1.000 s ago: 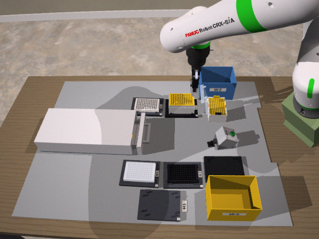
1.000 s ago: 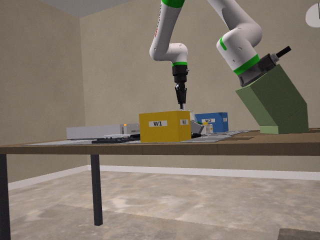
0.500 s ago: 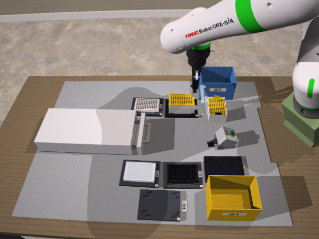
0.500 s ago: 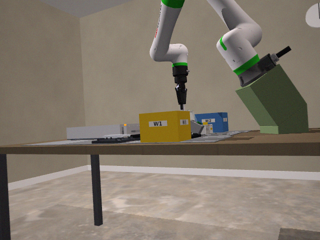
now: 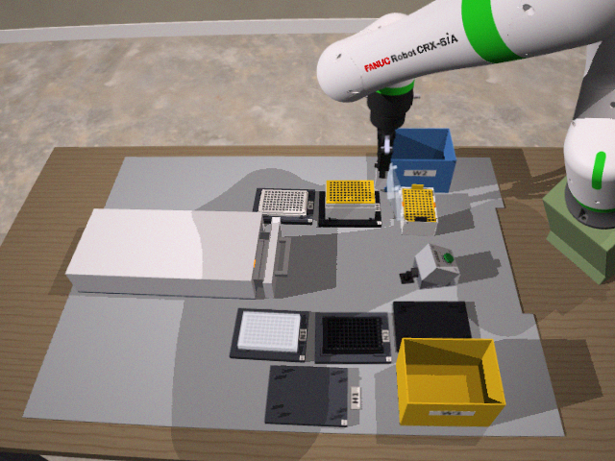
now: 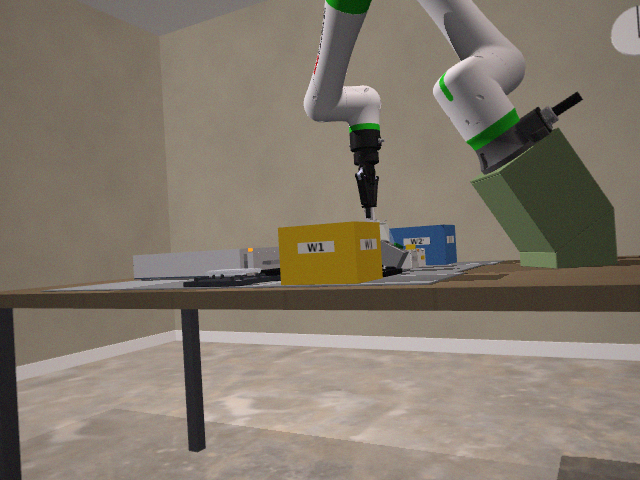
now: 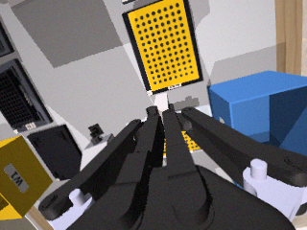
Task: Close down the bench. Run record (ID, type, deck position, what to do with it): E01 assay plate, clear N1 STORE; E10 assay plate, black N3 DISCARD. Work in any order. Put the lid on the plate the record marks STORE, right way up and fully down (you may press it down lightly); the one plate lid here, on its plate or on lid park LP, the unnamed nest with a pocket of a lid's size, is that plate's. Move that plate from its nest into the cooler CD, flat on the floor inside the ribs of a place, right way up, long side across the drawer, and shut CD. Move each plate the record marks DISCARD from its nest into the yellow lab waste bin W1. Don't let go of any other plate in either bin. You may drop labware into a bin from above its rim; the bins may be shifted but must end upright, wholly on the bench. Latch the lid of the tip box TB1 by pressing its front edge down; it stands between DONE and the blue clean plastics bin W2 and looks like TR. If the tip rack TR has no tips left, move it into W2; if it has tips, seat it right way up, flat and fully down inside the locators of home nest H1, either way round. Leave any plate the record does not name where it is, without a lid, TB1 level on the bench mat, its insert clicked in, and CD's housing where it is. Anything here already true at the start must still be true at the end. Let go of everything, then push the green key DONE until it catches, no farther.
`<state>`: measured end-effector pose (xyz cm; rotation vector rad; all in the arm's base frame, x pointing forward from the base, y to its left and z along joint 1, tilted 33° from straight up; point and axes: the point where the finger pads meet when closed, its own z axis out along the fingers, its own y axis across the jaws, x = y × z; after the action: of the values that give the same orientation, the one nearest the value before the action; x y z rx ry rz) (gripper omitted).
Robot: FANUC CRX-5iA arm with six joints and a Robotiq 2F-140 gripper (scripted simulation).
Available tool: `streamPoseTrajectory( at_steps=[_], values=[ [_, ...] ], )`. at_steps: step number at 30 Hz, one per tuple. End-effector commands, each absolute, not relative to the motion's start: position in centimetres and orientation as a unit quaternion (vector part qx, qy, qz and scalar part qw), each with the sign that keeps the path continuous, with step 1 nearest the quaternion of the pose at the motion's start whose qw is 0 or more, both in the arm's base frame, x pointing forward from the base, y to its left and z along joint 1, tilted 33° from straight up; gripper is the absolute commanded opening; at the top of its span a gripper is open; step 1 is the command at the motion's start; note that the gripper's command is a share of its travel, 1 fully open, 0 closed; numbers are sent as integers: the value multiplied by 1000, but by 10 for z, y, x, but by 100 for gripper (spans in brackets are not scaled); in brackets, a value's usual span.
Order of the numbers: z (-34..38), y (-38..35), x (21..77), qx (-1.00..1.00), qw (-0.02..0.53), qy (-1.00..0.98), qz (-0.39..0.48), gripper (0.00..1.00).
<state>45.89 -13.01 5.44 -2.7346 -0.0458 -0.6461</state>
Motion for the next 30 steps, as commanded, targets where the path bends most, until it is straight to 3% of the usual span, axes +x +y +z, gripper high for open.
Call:
streamPoseTrajectory(
  at_steps=[1,30],
  values=[
    [53,-130,454,-960,165,-16,-227,0],
    [42,-130,423,-960,165,-16,-227,0]
  ],
)
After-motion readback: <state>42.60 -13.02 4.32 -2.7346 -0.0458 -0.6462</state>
